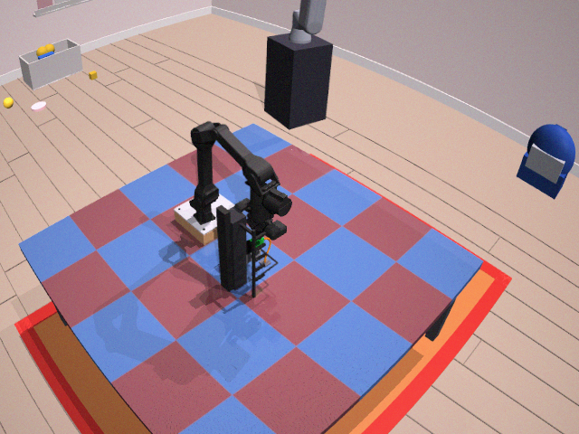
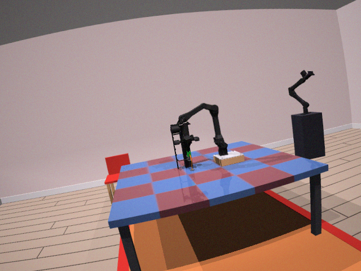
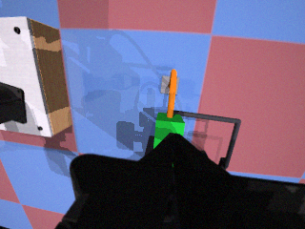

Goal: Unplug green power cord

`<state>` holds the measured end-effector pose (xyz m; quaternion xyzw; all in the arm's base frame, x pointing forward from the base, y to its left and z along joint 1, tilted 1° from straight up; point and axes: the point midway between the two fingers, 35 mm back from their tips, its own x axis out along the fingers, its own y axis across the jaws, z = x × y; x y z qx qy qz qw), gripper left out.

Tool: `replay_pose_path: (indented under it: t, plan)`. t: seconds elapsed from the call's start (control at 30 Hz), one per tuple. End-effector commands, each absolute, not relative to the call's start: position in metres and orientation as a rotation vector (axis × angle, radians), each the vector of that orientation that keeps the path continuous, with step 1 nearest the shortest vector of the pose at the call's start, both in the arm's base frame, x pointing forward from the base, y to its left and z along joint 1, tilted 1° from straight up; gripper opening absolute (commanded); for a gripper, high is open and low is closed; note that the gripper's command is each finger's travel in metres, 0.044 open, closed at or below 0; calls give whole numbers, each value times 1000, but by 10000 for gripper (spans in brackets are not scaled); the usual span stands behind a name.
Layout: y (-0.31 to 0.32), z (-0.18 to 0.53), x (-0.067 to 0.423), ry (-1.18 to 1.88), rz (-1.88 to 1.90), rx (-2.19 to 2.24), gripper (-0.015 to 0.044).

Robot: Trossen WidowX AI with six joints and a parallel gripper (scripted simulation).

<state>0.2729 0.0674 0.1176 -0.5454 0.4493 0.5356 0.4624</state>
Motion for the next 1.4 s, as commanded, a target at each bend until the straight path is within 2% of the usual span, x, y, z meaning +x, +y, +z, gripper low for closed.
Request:
replay_pose_path:
  t: [0.0, 0.53, 1.37]
  plan:
    - [67, 118, 273, 1104, 1316, -1342, 0]
    - [69, 118, 273, 1105, 1317, -1341, 0]
    - [108, 118, 268, 1108, 1325, -1339, 0]
